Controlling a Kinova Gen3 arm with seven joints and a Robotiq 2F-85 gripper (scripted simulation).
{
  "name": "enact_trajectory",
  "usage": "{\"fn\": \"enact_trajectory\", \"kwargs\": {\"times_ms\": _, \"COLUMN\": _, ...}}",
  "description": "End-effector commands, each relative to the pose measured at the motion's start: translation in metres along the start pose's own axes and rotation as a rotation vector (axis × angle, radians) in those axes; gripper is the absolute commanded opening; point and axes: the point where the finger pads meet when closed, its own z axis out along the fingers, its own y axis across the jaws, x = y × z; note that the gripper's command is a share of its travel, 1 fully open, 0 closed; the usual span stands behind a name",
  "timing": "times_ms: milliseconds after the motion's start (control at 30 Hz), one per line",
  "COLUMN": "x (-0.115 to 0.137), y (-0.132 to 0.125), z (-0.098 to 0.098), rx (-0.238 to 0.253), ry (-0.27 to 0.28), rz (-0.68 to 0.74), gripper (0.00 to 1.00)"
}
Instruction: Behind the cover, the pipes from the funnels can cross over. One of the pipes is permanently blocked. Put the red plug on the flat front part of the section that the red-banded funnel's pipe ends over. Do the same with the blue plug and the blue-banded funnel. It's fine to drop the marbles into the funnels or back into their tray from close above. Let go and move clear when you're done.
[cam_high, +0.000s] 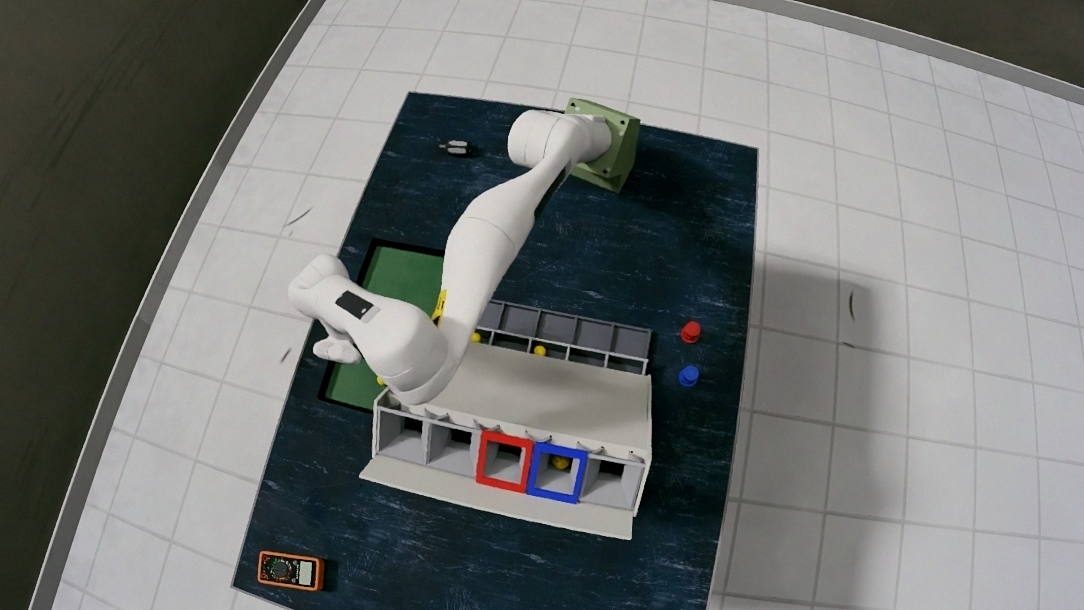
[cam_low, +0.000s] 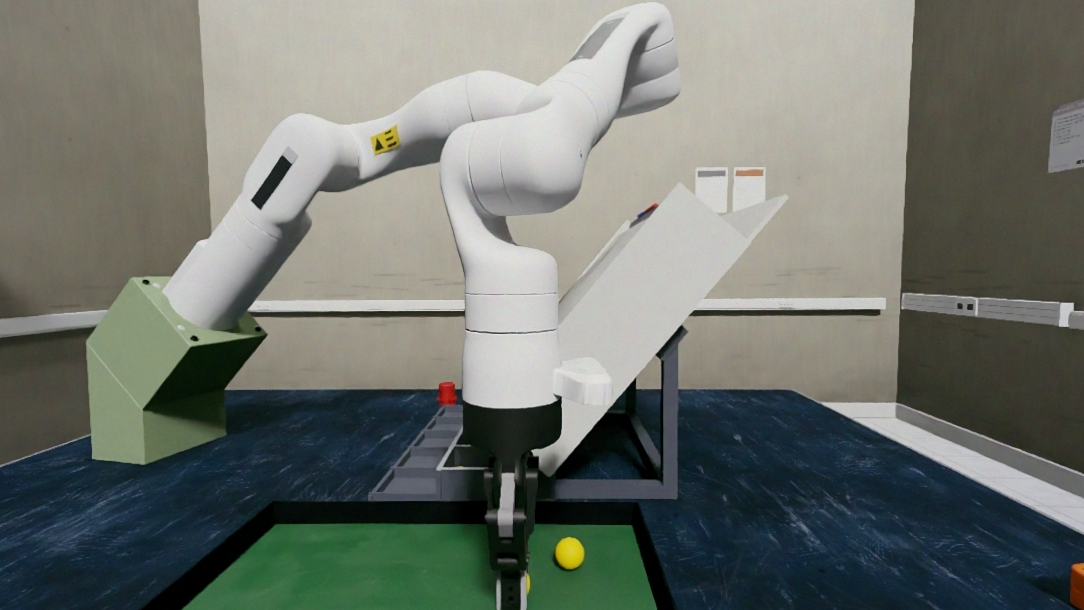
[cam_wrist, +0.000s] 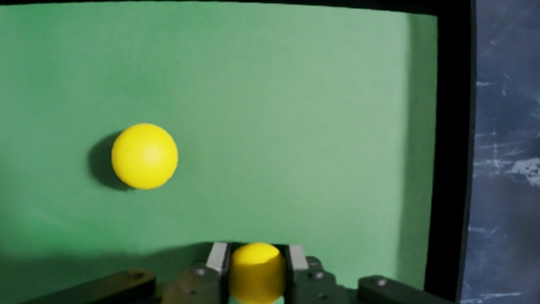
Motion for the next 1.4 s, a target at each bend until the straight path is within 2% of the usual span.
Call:
{"fn": "enact_trajectory", "kwargs": {"times_ms": 0, "x": 0.0, "y": 0.0, "z": -0.071, "rx": -0.001, "ry": 0.001, "rz": 0.0, "gripper": 0.0}}
{"fn": "enact_trajectory", "kwargs": {"times_ms": 100, "x": 0.002, "y": -0.001, "z": -0.079, "rx": -0.001, "ry": 0.001, "rz": 0.0, "gripper": 0.0}}
{"fn": "enact_trajectory", "kwargs": {"times_ms": 167, "x": 0.002, "y": -0.001, "z": -0.096, "rx": -0.001, "ry": 0.001, "rz": 0.0, "gripper": 0.0}}
{"fn": "enact_trajectory", "kwargs": {"times_ms": 267, "x": 0.001, "y": 0.0, "z": -0.133, "rx": -0.001, "ry": 0.001, "rz": 0.0, "gripper": 0.0}}
{"fn": "enact_trajectory", "kwargs": {"times_ms": 300, "x": 0.001, "y": 0.0, "z": -0.135, "rx": -0.001, "ry": 0.001, "rz": 0.0, "gripper": 0.0}}
{"fn": "enact_trajectory", "kwargs": {"times_ms": 1100, "x": 0.0, "y": 0.0, "z": -0.135, "rx": -0.001, "ry": 0.0, "rz": 0.001, "gripper": 0.0}}
{"fn": "enact_trajectory", "kwargs": {"times_ms": 1133, "x": -0.061, "y": 0.0, "z": -0.169, "rx": -0.001, "ry": 0.0, "rz": 0.001, "gripper": 0.0}}
{"fn": "enact_trajectory", "kwargs": {"times_ms": 1367, "x": -0.071, "y": 0.0, "z": -0.175, "rx": -0.001, "ry": 0.0, "rz": 0.001, "gripper": 0.0}}
